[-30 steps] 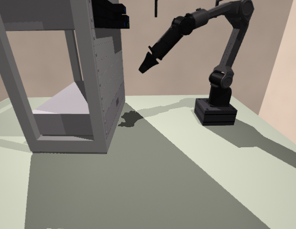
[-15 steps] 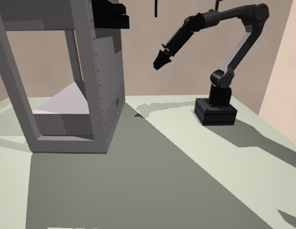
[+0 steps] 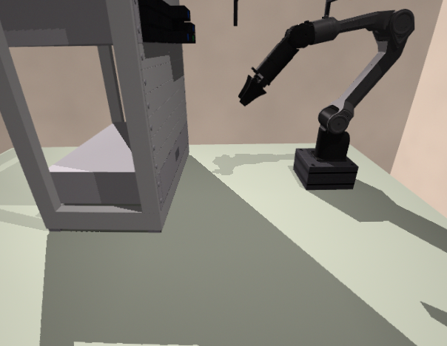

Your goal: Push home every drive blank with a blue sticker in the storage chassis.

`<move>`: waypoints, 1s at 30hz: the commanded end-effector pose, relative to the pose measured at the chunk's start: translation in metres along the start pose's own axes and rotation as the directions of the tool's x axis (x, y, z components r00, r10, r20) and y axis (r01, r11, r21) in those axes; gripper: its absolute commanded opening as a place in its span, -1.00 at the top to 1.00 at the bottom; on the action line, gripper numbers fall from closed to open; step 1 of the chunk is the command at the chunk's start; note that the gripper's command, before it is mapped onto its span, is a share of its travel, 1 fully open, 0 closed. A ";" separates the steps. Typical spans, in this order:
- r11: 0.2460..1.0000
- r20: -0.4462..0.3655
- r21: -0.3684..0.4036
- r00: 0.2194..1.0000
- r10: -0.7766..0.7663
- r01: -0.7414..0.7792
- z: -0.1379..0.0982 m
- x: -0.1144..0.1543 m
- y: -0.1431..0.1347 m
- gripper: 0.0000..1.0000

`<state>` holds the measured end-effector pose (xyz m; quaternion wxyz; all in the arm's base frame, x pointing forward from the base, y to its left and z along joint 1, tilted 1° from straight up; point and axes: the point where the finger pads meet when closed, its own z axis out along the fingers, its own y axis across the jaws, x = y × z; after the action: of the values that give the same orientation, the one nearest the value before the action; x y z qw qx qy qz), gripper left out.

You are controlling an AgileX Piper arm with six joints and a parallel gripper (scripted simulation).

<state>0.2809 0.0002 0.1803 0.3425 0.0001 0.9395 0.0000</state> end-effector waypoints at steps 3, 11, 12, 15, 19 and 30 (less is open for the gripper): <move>1.000 -0.001 0.000 1.000 0.000 0.000 0.000 0.001 0.000 -1.00; 1.000 0.002 0.003 1.000 -0.001 0.001 0.000 0.000 -0.001 -1.00; 1.000 0.004 0.005 1.000 -0.002 0.002 -0.001 0.000 -0.002 -1.00; 1.000 0.014 0.013 1.000 -0.005 0.005 -0.001 -0.002 -0.004 -1.00; 0.999 0.037 0.033 0.999 -0.013 0.012 -0.002 -0.007 -0.010 -1.00; 0.991 0.136 0.128 0.989 -0.060 0.043 -0.008 -0.029 -0.038 -1.00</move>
<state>0.2973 -0.0354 0.2033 0.4016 -0.0019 0.9136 -0.0632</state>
